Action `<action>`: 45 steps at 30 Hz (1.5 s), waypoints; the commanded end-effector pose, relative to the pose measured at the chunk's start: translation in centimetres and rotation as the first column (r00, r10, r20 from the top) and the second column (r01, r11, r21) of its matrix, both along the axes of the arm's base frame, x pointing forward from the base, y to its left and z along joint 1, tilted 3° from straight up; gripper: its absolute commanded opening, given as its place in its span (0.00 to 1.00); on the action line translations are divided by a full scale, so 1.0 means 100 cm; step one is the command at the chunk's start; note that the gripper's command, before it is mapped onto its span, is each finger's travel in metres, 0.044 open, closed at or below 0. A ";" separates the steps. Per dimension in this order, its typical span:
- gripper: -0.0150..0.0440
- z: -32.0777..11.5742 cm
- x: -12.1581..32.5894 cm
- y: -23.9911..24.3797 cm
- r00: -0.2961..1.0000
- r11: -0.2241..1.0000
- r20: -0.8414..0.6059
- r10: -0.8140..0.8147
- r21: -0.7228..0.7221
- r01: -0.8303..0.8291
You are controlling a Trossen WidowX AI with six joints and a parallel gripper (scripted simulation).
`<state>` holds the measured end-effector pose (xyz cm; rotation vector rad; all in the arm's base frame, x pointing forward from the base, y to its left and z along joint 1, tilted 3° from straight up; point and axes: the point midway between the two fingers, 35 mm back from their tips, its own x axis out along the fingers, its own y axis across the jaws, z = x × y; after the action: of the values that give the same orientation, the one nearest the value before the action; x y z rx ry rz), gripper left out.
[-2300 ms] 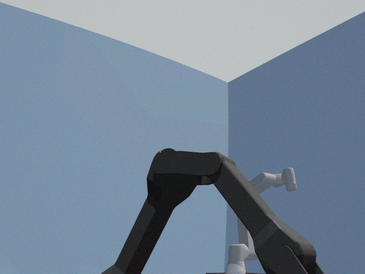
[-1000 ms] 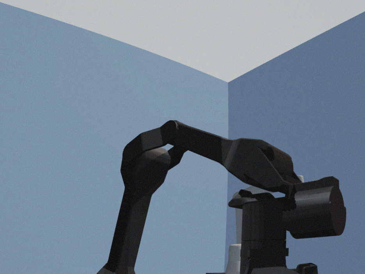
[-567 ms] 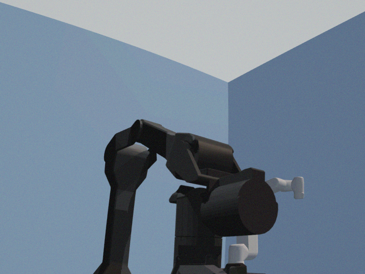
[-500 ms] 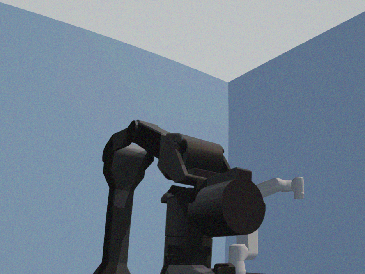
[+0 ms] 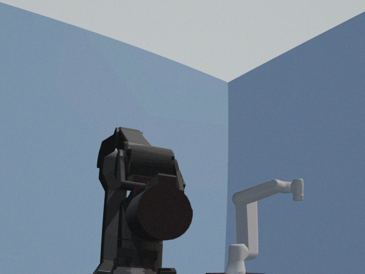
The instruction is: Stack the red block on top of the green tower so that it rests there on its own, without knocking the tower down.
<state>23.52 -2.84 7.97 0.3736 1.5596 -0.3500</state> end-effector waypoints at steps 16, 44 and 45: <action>0.25 -0.034 -0.003 0.000 1.000 1.000 -0.002 0.005 -0.002 -0.005; 0.34 -0.034 -0.004 0.000 1.000 1.000 -0.003 0.003 0.000 -0.003; 0.39 -0.034 -0.004 0.000 1.000 1.000 -0.003 0.003 0.000 -0.003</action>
<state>23.14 -2.80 4.61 0.3713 1.5637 -0.3482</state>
